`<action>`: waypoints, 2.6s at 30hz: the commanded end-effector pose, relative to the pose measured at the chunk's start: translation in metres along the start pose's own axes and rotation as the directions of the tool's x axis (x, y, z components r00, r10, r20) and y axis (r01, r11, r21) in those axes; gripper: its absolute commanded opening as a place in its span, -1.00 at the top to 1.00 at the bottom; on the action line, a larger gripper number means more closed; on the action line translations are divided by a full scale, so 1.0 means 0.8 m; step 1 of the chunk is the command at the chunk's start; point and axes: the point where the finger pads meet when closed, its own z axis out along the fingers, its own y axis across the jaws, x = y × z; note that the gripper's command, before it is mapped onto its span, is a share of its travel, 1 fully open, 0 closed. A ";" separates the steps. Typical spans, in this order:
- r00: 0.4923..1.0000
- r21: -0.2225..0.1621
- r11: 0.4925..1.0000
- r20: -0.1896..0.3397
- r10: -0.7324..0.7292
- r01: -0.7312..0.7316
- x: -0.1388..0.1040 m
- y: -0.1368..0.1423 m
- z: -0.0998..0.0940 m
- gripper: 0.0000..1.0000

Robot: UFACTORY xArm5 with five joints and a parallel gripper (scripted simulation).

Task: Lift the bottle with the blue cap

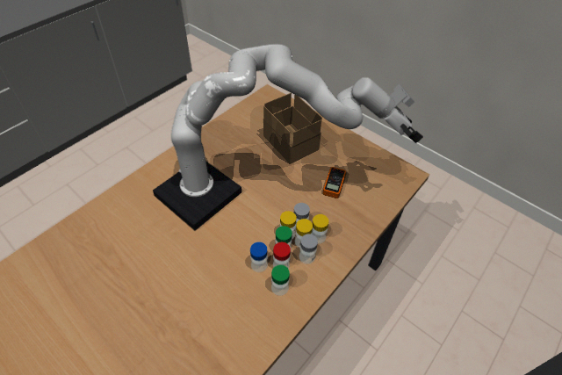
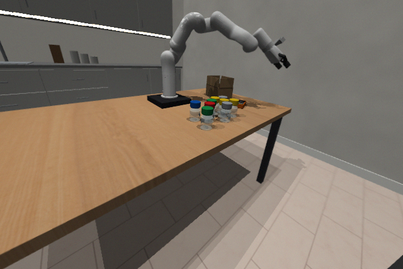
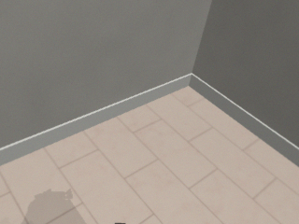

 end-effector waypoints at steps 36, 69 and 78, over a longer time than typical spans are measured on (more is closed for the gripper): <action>0.993 -0.053 0.998 0.118 -0.021 0.028 -0.030 0.097 -0.040 -0.58; 0.884 -0.081 0.995 0.468 -0.018 0.063 -0.176 0.303 -0.217 -0.58; 0.836 -0.061 0.997 0.549 -0.009 0.051 -0.223 0.336 -0.280 -0.58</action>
